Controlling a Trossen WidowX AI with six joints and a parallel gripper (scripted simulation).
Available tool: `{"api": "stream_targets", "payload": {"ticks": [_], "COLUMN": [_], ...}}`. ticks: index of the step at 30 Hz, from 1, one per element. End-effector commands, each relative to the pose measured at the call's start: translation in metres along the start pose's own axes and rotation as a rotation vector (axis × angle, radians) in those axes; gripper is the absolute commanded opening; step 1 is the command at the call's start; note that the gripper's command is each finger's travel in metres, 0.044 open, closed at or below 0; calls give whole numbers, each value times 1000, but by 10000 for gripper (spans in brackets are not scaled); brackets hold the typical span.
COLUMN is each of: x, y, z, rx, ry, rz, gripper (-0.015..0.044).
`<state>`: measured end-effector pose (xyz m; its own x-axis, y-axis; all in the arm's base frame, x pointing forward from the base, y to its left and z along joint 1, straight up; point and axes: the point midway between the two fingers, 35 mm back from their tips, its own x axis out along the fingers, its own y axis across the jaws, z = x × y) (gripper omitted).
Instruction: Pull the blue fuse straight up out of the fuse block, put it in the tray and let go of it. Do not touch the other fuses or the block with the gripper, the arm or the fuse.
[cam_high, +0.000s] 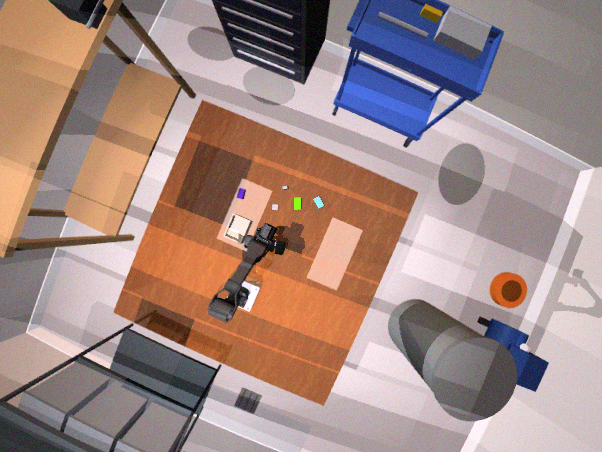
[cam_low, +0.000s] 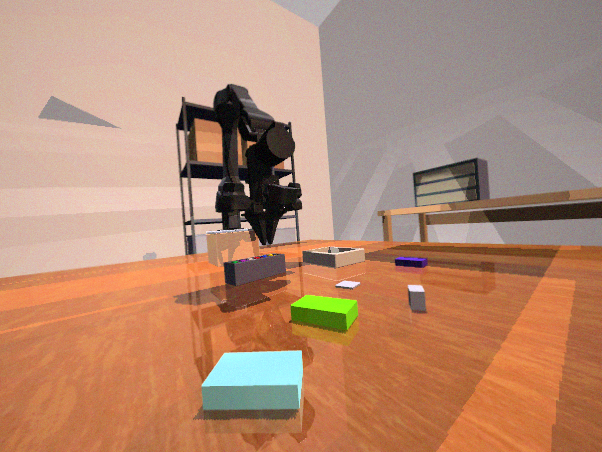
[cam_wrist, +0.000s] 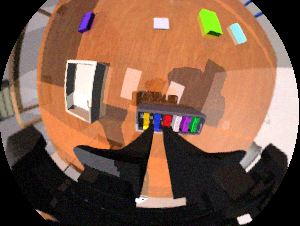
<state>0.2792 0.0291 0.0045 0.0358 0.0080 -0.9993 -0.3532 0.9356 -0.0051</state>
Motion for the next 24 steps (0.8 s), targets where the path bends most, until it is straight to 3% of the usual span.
{"api": "stream_targets", "payload": {"ticks": [1,24], "x": [6,22], "y": [0,-1], "z": [-3,-5], "rx": [-3,-3], "ry": [9,10], "rz": [-3,-3], "gripper": [65,65]}}
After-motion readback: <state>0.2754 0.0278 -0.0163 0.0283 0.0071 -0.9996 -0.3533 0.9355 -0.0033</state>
